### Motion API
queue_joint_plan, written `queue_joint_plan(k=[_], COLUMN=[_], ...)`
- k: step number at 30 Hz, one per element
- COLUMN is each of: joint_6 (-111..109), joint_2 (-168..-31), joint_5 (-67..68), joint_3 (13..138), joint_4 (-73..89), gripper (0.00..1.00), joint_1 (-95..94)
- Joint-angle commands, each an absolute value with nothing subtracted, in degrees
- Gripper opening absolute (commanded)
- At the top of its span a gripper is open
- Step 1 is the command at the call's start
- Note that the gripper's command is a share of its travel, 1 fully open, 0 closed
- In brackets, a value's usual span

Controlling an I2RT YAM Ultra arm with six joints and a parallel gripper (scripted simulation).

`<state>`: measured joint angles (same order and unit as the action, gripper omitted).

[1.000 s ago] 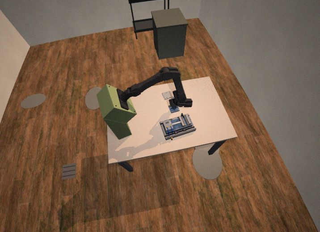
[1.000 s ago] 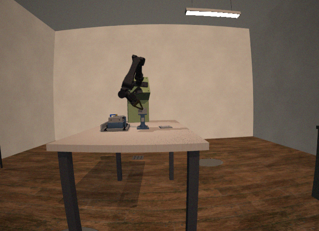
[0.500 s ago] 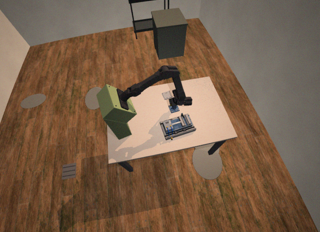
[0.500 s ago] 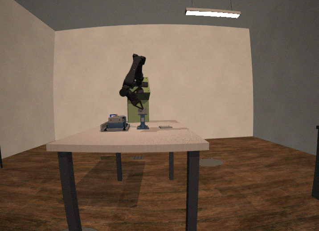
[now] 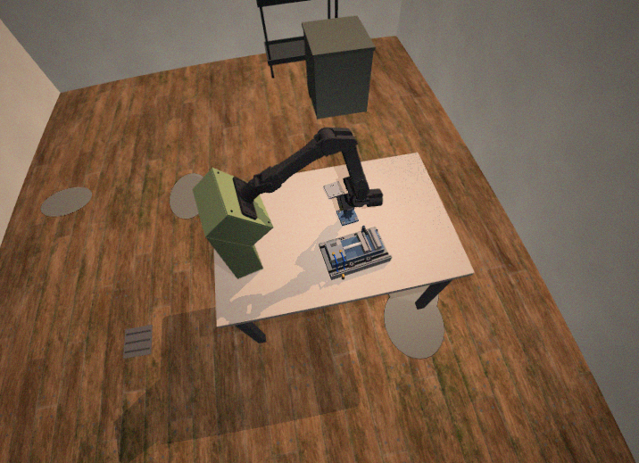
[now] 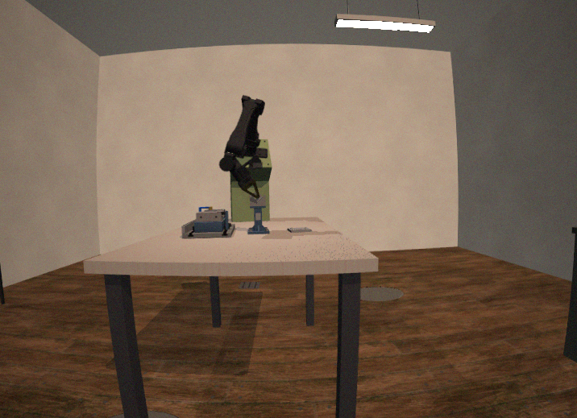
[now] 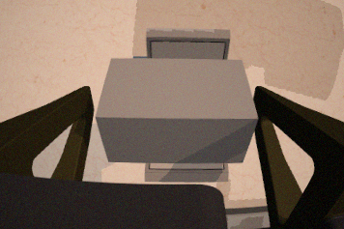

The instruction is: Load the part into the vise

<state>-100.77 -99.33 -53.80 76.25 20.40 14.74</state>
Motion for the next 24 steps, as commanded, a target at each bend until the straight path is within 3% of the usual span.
queue_joint_plan(k=[1, 24], joint_6=[-99.2, -94.2], joint_2=[-97.2, -91.6], joint_5=[-52.1, -38.3], joint_3=[74.6, 70.4], joint_4=[18.8, 15.6], gripper=[0.81, 0.81], joint_1=[14.1, 10.2])
